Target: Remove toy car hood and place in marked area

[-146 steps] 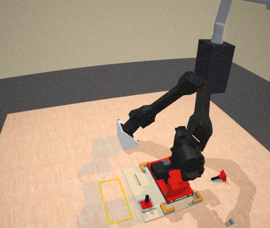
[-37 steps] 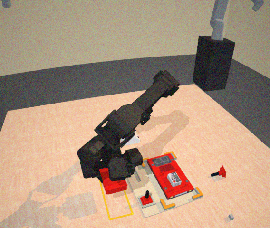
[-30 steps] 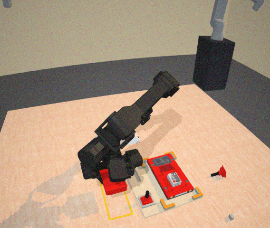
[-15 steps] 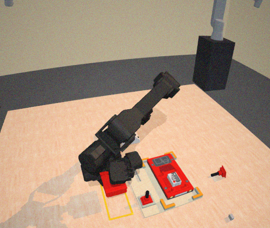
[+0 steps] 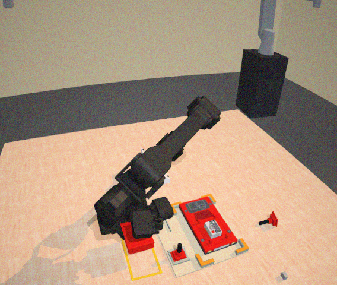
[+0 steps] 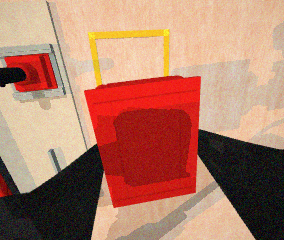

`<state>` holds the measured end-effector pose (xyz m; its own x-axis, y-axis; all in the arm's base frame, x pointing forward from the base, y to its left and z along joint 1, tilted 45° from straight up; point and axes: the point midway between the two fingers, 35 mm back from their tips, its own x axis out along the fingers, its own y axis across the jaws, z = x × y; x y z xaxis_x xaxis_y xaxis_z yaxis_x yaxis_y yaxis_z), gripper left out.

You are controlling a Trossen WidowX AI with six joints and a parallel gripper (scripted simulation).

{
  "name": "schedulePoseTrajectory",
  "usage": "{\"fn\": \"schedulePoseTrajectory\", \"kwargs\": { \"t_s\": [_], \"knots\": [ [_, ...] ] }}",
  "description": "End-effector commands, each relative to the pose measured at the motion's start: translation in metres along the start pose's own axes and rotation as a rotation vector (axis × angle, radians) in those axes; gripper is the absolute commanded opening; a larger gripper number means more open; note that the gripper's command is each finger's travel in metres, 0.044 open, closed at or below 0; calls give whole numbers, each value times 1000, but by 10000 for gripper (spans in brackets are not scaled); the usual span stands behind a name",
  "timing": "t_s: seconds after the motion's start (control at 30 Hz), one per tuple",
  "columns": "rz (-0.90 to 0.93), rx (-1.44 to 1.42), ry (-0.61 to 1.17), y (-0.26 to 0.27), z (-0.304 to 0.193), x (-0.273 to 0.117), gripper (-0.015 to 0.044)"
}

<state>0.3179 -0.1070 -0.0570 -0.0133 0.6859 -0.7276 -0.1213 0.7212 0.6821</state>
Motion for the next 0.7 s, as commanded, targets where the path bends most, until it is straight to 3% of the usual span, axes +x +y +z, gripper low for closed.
{"fn": "schedulePoseTrajectory", "kwargs": {
  "t_s": [0.0, 0.67],
  "knots": [
    [7, 10, 1, 1, -1, 4, 0],
    [8, 10, 0, 1, -2, 17, 0]
  ]
}}
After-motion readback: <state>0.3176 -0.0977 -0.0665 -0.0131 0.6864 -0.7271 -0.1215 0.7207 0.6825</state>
